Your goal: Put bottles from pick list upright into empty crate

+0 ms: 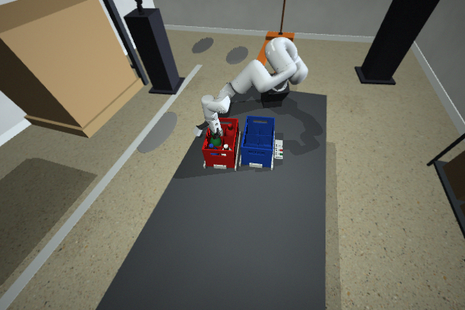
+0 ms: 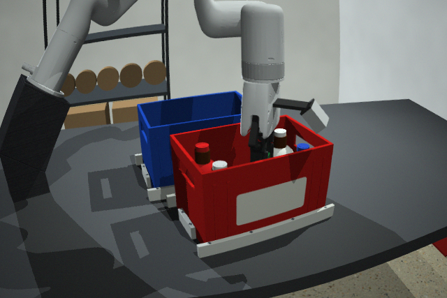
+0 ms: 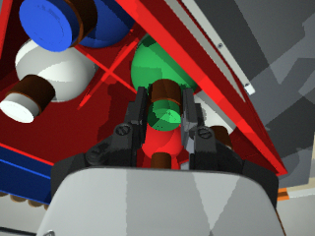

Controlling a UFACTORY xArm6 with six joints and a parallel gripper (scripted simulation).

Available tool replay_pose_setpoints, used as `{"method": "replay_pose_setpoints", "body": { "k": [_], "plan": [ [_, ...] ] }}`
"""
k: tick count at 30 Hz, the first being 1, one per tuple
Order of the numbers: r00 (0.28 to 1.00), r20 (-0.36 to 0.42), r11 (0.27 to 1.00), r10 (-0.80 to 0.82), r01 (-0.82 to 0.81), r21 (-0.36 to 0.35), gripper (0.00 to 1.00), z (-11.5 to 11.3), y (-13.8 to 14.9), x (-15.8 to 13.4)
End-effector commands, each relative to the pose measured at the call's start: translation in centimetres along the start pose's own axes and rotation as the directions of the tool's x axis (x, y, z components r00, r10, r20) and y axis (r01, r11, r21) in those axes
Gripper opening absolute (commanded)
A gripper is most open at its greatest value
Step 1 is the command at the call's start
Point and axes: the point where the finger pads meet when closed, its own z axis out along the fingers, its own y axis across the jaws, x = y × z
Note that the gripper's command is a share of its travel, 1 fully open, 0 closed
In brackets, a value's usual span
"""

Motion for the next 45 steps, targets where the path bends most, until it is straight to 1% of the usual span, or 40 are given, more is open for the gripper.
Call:
{"method": "replay_pose_setpoints", "body": {
  "k": [1, 4, 19, 21, 45],
  "plan": [
    [1.000, -0.005, 1.000, -0.001, 0.001, -0.001, 0.00, -0.7, 0.0, 0.2],
    [1.000, -0.005, 1.000, -0.001, 0.001, -0.001, 0.00, -0.9, 0.0, 0.2],
    [1.000, -0.005, 1.000, -0.001, 0.001, -0.001, 0.00, -3.4, 0.0, 0.2],
    [1.000, -0.005, 1.000, -0.001, 0.001, -0.001, 0.00, -3.4, 0.0, 0.2],
    [1.000, -0.005, 1.000, -0.001, 0.001, -0.001, 0.00, -7.1, 0.0, 0.2]
  ]
}}
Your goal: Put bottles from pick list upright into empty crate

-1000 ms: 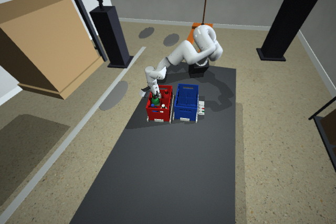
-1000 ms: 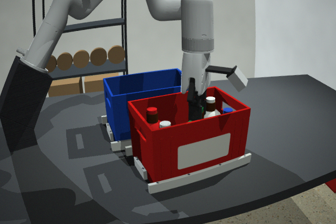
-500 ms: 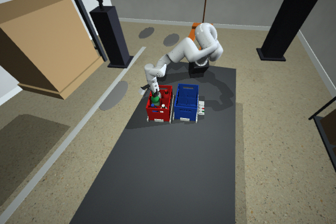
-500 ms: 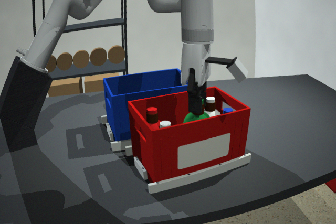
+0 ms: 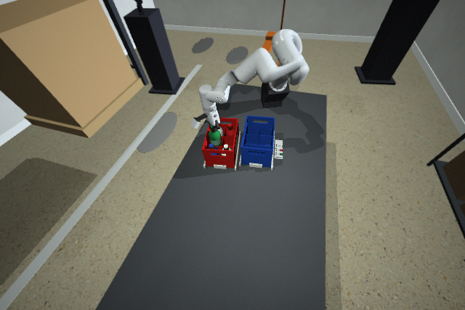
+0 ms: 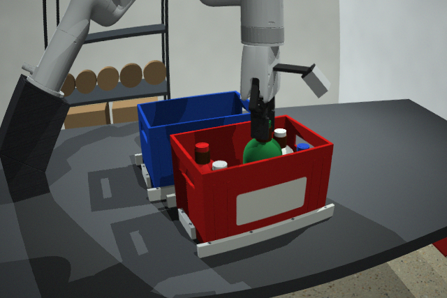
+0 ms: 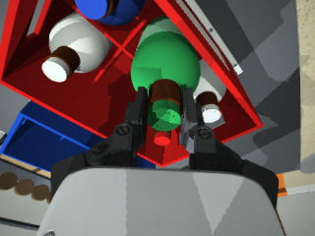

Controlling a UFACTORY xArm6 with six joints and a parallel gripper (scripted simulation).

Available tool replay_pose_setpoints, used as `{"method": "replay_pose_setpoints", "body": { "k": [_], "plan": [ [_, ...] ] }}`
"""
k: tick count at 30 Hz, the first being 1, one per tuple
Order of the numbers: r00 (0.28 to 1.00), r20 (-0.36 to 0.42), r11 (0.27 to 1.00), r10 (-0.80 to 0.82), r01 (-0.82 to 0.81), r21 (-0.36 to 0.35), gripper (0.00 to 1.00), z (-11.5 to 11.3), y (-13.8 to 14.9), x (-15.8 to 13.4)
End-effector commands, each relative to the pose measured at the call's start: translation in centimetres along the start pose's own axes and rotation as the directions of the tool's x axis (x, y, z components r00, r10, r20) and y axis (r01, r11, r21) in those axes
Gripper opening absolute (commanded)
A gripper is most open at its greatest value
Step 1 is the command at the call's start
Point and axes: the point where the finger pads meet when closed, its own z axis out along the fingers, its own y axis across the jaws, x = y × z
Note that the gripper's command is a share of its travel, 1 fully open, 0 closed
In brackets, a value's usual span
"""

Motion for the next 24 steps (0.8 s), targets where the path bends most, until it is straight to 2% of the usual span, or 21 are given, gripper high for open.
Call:
{"method": "replay_pose_setpoints", "body": {
  "k": [1, 24],
  "plan": [
    [1.000, -0.005, 1.000, -0.001, 0.001, -0.001, 0.00, -0.9, 0.0, 0.2],
    [1.000, -0.005, 1.000, -0.001, 0.001, -0.001, 0.00, -4.4, 0.0, 0.2]
  ]
}}
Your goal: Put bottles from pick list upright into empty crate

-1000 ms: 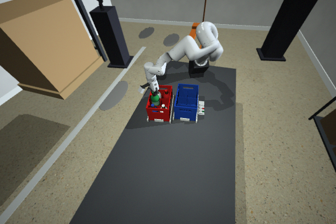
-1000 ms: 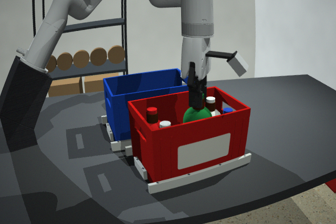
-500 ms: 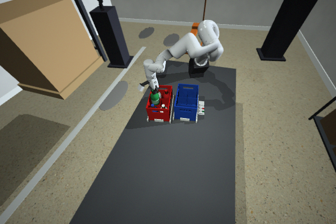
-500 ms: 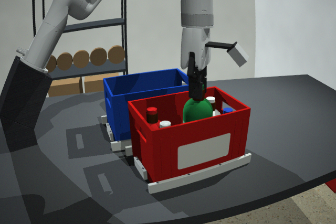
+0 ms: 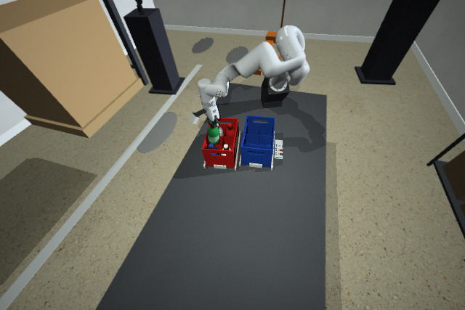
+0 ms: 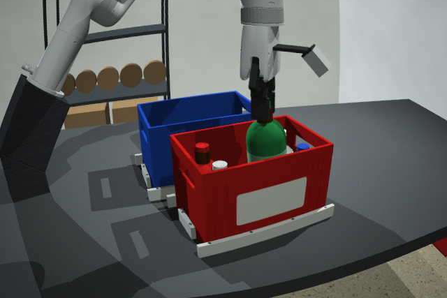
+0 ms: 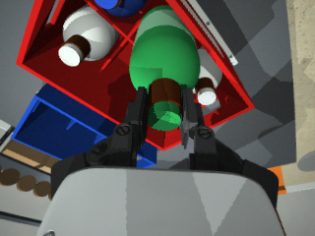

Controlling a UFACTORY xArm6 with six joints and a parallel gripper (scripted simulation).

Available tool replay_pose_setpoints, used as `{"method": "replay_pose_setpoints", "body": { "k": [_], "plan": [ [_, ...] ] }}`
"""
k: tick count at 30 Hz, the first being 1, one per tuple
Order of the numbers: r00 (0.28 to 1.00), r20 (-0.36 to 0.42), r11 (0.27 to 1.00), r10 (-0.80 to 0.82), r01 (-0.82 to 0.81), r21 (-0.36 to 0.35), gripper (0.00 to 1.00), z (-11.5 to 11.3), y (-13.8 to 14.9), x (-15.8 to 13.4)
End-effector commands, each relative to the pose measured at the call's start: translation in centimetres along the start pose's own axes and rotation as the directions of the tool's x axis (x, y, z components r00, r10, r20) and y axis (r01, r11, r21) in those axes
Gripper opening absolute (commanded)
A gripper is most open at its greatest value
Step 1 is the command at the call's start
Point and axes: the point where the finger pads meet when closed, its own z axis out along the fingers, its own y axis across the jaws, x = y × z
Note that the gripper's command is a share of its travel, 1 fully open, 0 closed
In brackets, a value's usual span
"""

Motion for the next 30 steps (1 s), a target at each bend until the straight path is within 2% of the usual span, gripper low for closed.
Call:
{"method": "replay_pose_setpoints", "body": {
  "k": [1, 30],
  "plan": [
    [1.000, -0.006, 1.000, -0.001, 0.001, -0.003, 0.00, -1.0, 0.1, 0.2],
    [1.000, -0.006, 1.000, -0.001, 0.001, -0.003, 0.00, -5.2, 0.1, 0.2]
  ]
}}
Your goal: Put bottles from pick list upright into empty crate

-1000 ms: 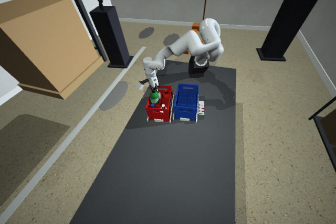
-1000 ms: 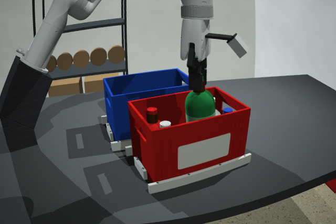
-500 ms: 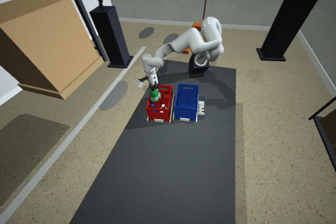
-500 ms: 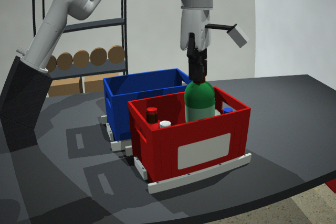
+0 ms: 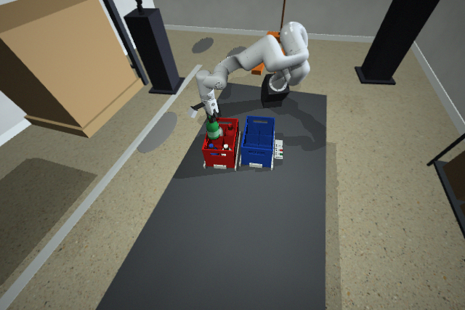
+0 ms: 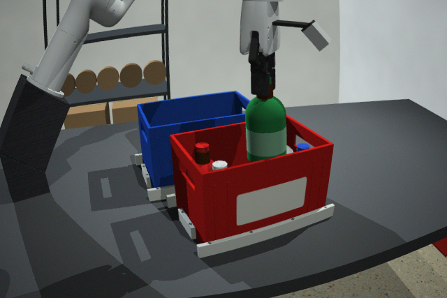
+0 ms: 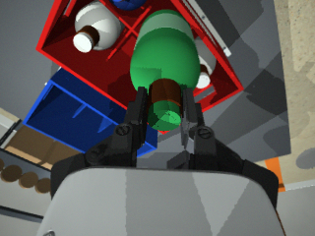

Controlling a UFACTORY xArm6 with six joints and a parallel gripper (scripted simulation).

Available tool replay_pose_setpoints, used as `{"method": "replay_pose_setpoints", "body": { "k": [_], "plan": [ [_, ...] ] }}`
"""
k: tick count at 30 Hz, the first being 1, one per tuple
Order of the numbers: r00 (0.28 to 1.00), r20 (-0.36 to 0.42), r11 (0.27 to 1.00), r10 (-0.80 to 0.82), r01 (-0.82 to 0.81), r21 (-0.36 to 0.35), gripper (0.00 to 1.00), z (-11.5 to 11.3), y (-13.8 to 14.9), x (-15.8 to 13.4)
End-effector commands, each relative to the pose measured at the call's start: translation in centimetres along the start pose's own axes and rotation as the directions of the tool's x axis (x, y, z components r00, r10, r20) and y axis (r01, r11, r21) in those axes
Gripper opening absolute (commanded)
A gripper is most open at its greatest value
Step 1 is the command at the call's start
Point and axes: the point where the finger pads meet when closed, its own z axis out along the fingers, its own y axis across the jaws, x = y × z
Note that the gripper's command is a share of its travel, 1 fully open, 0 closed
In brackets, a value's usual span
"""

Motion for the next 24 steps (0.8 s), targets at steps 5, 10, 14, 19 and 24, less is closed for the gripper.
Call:
{"method": "replay_pose_setpoints", "body": {
  "k": [5, 10, 14, 19, 24],
  "plan": [
    [1.000, -0.004, 1.000, -0.001, 0.001, -0.001, 0.00, -1.5, 0.0, 0.1],
    [1.000, -0.004, 1.000, -0.001, 0.001, -0.001, 0.00, -2.0, 0.0, 0.1],
    [1.000, -0.004, 1.000, -0.001, 0.001, -0.001, 0.00, -2.7, 0.0, 0.1],
    [1.000, -0.004, 1.000, -0.001, 0.001, -0.001, 0.00, -3.5, 0.0, 0.1],
    [1.000, -0.004, 1.000, -0.001, 0.001, -0.002, 0.00, -3.6, 0.0, 0.1]
  ]
}}
